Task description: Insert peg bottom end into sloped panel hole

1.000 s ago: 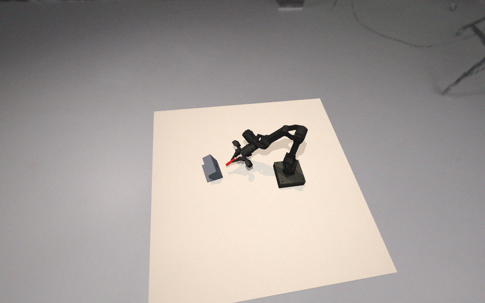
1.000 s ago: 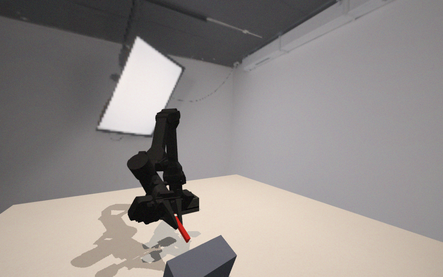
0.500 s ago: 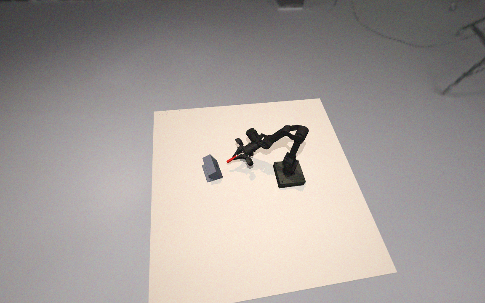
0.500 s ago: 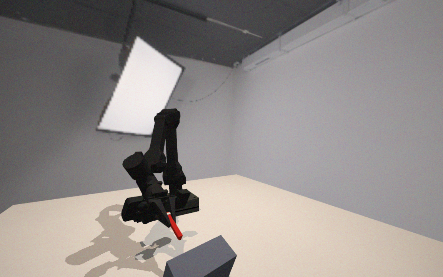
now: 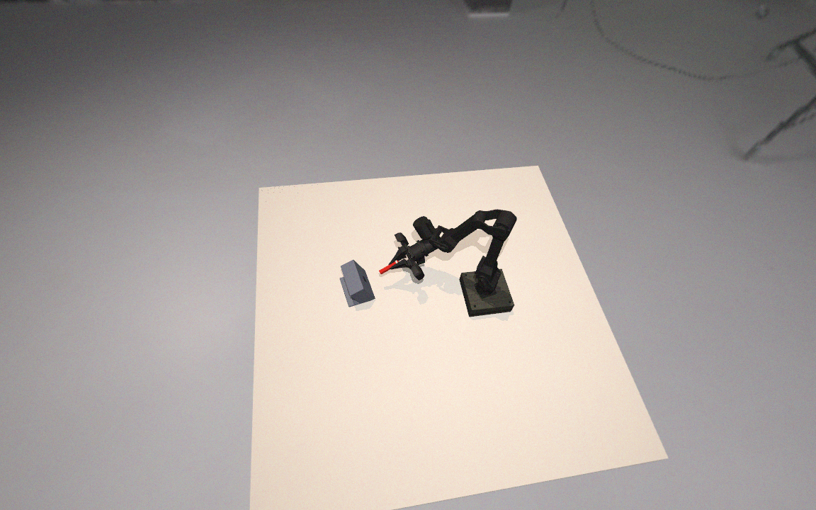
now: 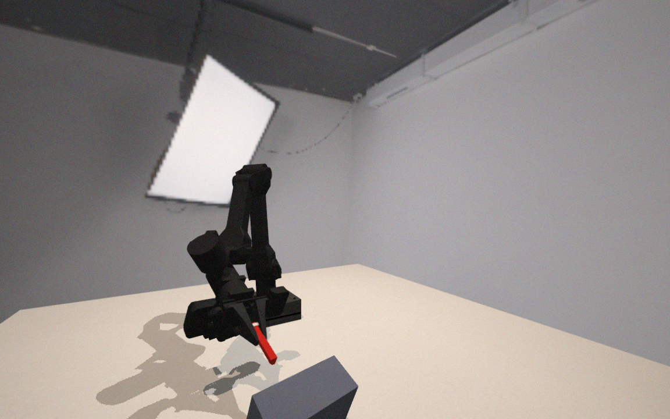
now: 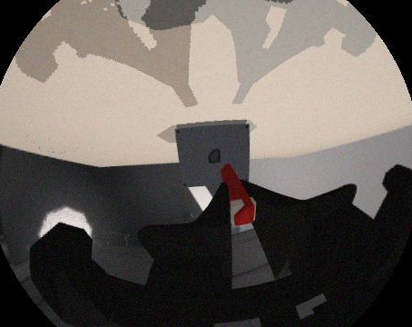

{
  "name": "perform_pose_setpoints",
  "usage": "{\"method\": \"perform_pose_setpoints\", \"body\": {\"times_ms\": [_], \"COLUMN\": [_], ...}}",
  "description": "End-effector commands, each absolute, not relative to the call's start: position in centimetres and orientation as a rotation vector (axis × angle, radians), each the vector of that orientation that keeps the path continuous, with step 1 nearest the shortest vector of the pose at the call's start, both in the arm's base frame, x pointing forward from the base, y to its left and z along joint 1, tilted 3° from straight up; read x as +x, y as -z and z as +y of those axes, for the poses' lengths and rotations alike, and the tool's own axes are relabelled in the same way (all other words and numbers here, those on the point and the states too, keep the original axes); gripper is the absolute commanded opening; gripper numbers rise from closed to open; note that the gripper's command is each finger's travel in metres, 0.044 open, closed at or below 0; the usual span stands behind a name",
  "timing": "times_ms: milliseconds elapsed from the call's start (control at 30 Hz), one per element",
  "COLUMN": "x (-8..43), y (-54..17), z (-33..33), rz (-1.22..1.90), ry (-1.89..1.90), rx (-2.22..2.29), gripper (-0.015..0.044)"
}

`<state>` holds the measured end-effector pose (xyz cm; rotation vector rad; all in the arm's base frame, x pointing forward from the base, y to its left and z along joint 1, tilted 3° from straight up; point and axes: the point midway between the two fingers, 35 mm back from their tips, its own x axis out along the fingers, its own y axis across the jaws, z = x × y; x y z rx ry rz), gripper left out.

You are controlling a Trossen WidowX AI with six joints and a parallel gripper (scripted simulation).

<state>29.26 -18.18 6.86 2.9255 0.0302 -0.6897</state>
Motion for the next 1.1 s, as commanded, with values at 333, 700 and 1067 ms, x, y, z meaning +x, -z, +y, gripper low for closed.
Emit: {"method": "perform_pose_setpoints", "body": {"times_ms": [333,700,1067], "x": [30.5,31.3,31.9], "y": [-6.0,-5.5,-5.2], "z": [-18.6,-18.8,-18.8], "rz": [0.0,-0.02,-0.035], "ry": [0.687,0.672,0.657], "rx": [2.963,2.99,3.008], "gripper": [0.0,0.0,0.0]}}
